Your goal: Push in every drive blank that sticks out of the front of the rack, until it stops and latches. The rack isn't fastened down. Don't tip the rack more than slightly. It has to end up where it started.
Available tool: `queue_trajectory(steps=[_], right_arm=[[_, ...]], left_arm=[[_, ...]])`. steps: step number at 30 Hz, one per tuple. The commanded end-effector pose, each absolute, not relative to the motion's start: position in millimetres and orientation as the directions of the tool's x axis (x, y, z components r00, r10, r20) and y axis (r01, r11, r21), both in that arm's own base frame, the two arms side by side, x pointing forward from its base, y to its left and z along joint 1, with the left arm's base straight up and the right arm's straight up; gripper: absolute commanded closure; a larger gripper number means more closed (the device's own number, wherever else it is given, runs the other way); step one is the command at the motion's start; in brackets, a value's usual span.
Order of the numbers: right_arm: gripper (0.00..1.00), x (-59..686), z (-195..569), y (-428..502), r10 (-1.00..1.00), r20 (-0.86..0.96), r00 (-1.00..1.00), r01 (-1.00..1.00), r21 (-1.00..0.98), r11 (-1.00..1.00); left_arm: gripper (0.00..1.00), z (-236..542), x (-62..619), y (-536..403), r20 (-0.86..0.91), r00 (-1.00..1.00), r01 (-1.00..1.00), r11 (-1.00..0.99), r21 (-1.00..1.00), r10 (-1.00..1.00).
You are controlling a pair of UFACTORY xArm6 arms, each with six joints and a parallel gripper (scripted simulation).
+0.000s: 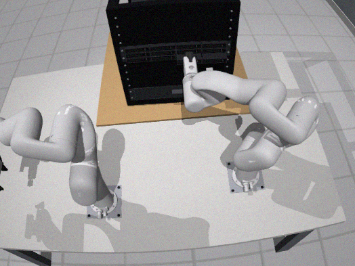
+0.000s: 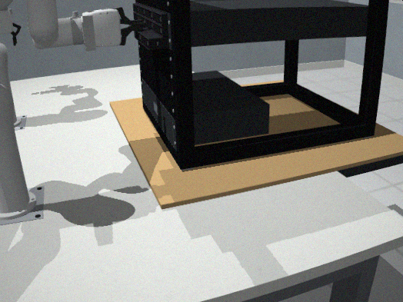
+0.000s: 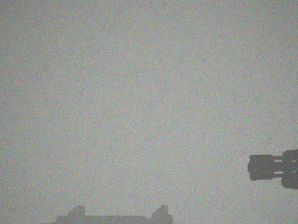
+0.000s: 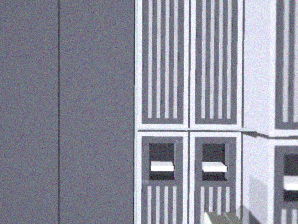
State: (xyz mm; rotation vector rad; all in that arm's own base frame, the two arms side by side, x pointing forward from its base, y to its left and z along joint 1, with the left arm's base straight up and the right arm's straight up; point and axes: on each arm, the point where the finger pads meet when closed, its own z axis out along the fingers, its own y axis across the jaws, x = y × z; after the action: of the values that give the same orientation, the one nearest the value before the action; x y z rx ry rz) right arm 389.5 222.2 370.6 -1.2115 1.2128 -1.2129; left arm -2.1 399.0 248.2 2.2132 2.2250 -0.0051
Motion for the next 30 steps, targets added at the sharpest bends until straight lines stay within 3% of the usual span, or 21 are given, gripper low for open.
queue_trajectory(steps=[1,30], right_arm=[[1.00,389.8,372.7,222.5,-1.000,0.000,-0.004,0.000,-1.000,0.000],[1.00,400.2,372.8,222.4,-1.000,0.000,-0.004,0.000,-1.000,0.000]], left_arm=[[0.00,250.0,-2.1,400.0,0.000,-0.005,1.000,0.005,0.000,1.000],[0.00,250.0,-2.1,400.0,0.000,-0.005,1.000,0.005,0.000,1.000]])
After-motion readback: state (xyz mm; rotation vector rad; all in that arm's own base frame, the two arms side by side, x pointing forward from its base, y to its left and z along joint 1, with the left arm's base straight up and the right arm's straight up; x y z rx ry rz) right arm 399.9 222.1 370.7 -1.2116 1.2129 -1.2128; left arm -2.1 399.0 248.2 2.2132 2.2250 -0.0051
